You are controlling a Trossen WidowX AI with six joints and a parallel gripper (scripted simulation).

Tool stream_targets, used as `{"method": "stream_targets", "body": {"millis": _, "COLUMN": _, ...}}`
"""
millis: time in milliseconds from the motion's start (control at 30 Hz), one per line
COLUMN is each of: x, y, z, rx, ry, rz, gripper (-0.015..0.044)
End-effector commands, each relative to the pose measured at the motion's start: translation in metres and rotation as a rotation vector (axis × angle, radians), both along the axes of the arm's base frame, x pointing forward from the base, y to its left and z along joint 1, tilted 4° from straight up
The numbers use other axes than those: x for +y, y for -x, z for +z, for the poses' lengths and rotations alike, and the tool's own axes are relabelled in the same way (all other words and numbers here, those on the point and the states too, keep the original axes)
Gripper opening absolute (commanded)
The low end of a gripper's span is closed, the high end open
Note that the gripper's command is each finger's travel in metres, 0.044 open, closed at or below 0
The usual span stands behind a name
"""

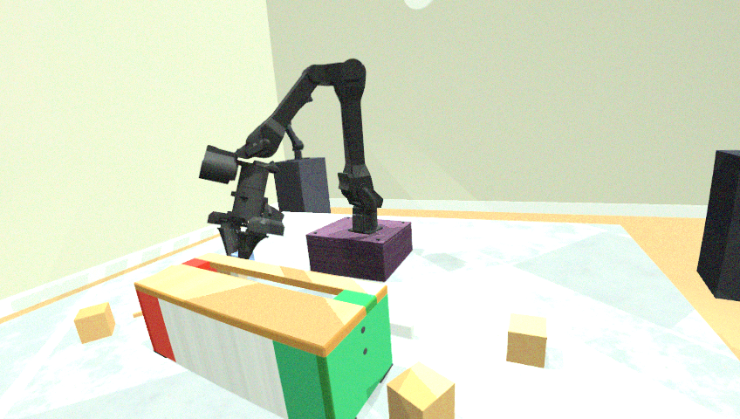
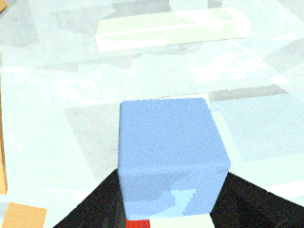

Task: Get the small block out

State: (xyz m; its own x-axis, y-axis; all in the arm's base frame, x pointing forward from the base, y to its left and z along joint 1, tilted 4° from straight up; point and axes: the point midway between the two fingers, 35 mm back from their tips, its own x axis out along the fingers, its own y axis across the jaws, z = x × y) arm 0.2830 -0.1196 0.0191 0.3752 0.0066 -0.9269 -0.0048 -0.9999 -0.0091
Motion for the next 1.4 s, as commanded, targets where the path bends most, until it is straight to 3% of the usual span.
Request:
{"method": "stream_targets", "body": {"millis": 0, "x": 0.003, "y": 0.003, "z": 0.018, "rx": -0.012, "ry": 0.011, "rz": -0.063, "gripper": 0.0000}}
{"method": "stream_targets", "body": {"millis": 633, "x": 0.020, "y": 0.035, "z": 0.080, "rx": -0.073, "ry": 0.023, "rz": -0.365, "gripper": 0.0000}}
{"method": "stream_targets", "body": {"millis": 1367, "x": 0.021, "y": 0.037, "z": 0.082, "rx": -0.076, "ry": 0.023, "rz": -0.376, "gripper": 0.0000}}
